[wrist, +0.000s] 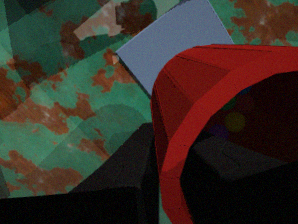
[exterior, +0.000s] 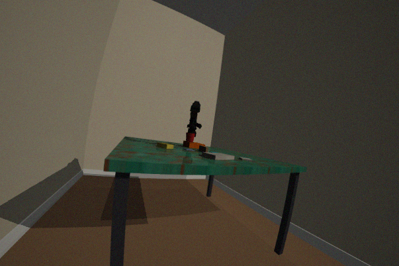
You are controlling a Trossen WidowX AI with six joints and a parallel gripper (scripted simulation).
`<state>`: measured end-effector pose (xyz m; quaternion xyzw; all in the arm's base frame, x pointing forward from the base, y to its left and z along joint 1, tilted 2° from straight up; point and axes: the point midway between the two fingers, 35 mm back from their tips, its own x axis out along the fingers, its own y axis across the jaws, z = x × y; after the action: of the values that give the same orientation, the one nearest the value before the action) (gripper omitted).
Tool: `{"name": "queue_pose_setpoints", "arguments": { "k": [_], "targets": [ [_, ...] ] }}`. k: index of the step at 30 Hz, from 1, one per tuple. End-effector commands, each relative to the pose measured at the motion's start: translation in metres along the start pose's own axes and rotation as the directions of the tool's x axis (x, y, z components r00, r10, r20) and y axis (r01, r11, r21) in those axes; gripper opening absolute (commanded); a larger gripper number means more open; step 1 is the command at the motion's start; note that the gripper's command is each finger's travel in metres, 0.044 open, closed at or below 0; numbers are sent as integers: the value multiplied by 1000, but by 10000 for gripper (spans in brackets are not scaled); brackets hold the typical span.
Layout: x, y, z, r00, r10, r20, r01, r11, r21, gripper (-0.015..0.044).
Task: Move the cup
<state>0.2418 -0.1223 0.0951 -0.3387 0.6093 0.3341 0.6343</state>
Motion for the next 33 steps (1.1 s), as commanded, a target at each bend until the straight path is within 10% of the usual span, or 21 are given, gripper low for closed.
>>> {"name": "queue_pose_setpoints", "arguments": {
  "k": [1, 33],
  "targets": [
    [0, 0, 0, 1000, 0, 0, 0, 1000, 0, 0],
    [0, 14, 49, 1000, -3, 7, 3, 1000, -3, 0]
  ]
}}
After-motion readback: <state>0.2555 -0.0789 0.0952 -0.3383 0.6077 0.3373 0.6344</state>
